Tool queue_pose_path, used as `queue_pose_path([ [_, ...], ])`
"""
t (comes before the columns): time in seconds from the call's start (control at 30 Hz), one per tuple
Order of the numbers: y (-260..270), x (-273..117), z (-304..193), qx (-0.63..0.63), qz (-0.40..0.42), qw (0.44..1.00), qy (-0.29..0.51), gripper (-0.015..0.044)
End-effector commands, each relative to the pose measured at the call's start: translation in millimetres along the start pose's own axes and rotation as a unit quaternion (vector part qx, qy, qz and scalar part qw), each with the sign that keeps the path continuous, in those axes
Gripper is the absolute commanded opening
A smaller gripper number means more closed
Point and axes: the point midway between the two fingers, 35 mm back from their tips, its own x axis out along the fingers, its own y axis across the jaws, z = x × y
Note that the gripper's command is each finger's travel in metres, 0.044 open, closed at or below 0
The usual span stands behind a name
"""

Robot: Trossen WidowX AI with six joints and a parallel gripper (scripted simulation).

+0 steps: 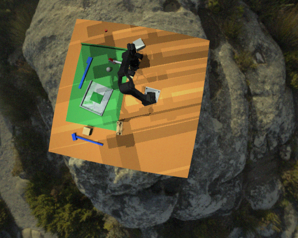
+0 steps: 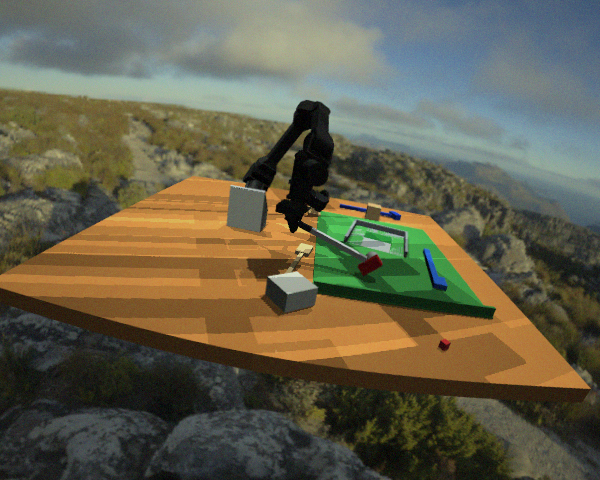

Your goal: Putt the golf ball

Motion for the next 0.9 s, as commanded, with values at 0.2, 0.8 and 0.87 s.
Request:
queue_pose_path([
  [0.2, 62.2, -5.4, 8.3, 0.0, -0.003, 1.0, -0.001, 0.0],
  [0.8, 134.5, -28.4, 2.4, -0.001, 0.0, 1.0, 0.0, 0.0],
  [0.87, 134.5, -40.0, 2.2, -0.001, 0.0, 1.0, 0.0, 0.0],
])
